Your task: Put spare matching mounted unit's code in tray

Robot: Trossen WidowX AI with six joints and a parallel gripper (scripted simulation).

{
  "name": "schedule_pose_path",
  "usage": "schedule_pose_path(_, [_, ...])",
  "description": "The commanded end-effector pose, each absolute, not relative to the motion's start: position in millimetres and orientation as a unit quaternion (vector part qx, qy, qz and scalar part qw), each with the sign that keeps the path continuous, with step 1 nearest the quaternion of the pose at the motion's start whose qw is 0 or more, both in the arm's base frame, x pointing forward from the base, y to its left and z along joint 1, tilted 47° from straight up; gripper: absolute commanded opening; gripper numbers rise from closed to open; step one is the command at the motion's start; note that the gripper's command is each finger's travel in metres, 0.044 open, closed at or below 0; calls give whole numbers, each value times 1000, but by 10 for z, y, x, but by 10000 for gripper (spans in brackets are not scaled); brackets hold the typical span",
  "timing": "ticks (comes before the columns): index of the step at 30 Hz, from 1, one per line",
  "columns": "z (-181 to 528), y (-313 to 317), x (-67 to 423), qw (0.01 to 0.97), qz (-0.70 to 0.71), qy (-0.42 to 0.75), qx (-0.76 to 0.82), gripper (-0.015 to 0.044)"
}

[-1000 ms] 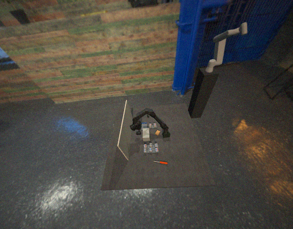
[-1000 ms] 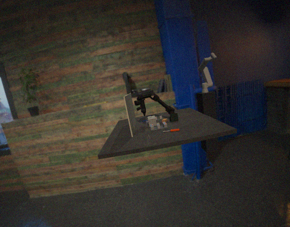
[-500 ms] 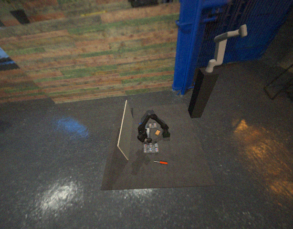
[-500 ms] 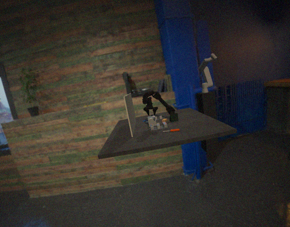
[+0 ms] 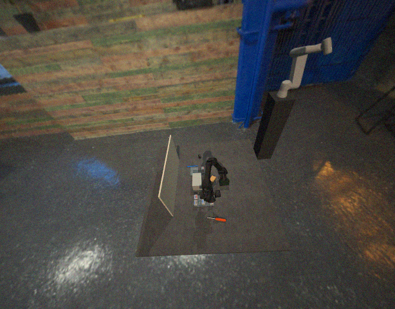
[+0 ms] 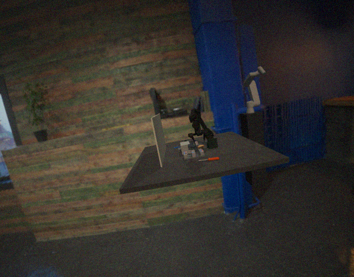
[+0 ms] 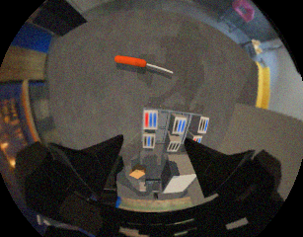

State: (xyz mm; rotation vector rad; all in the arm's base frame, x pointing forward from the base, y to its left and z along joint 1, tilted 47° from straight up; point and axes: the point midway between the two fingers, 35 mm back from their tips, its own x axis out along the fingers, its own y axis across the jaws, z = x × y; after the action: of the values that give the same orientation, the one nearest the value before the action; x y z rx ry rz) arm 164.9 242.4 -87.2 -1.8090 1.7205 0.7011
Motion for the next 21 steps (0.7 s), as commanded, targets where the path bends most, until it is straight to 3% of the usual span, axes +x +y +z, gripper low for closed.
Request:
schedule_pose_path(1, [-899,2433,1608,261,273,636,-673,440])
schedule_pose_path(2, [-899,2433,1608,261,273,636,-673,440])
schedule_pose_path(8, [-1082,2189,1596,261,273,636,-673,300])
schedule_pose_path(21, [-1150,2091,1589,261,273,636,-673,300])
